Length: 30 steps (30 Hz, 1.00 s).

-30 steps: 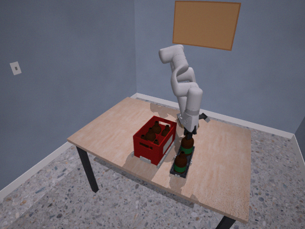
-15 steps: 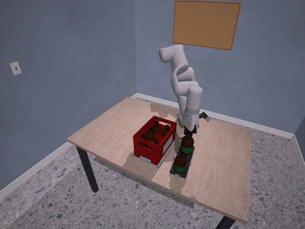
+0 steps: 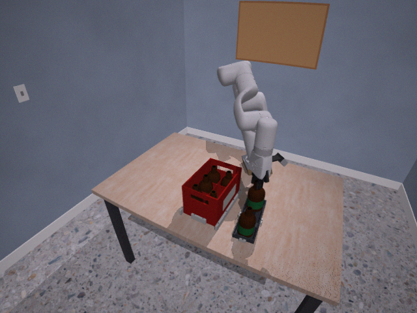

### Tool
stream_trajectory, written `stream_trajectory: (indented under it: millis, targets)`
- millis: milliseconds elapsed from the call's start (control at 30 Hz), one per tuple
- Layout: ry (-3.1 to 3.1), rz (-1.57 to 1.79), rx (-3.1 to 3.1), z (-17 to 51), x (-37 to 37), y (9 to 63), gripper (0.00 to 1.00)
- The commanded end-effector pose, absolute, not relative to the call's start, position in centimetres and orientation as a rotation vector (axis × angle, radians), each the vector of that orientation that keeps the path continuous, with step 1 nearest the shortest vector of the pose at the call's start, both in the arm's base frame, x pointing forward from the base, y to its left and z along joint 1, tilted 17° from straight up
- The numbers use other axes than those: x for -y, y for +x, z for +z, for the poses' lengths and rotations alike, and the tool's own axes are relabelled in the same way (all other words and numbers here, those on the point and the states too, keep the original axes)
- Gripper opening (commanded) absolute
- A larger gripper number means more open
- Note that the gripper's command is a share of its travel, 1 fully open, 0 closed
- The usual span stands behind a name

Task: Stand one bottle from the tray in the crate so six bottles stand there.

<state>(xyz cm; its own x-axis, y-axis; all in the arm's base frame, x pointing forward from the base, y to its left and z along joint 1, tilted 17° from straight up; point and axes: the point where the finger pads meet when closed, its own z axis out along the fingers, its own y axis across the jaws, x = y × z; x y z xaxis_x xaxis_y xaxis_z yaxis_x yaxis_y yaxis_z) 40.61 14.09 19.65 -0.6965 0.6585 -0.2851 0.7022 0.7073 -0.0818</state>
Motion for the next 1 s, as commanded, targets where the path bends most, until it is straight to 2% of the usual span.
stream_trajectory:
  millis: [0, 967]
  targets:
    - [1.084, -0.265, -2.678, 19.8, -14.2, 40.7, 0.00]
    - [1.084, -0.265, -2.678, 21.3, -14.6, 40.5, 0.00]
